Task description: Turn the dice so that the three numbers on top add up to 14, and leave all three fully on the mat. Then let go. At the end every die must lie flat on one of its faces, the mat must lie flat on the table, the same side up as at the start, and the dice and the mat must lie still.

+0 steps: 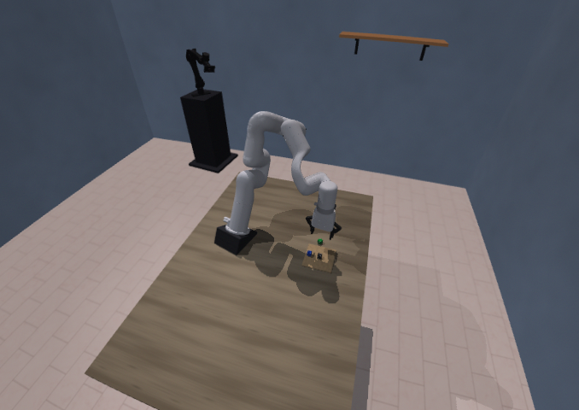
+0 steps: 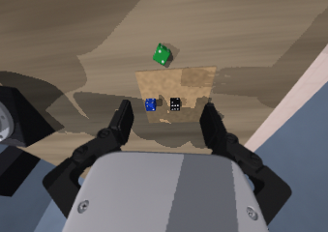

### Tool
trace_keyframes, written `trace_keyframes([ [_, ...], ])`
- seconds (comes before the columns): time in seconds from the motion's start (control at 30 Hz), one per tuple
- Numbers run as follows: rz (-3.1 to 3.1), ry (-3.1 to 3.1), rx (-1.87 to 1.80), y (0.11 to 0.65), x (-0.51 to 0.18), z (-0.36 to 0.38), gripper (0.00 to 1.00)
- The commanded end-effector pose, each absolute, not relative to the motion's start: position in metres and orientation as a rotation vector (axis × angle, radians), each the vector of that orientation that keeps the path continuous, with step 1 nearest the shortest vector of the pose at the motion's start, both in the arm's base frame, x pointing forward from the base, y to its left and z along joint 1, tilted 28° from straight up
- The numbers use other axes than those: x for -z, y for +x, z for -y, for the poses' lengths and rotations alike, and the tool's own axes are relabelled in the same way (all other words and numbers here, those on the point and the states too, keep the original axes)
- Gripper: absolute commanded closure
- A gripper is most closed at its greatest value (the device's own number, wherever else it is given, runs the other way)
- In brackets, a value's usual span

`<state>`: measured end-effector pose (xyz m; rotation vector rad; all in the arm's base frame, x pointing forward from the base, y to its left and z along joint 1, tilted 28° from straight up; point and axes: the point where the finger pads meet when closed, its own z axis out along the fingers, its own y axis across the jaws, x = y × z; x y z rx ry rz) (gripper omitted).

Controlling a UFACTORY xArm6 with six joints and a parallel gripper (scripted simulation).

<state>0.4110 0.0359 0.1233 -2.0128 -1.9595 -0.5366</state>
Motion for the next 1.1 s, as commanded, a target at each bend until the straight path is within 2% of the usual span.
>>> trace_keyframes([
  [0.0, 2.08, -1.909, 0.581, 0.411, -0.126, -0.039, 0.0],
  [1.07, 2.833, -0.935, 0.726, 0.397, -0.133, -0.07, 0.0],
])
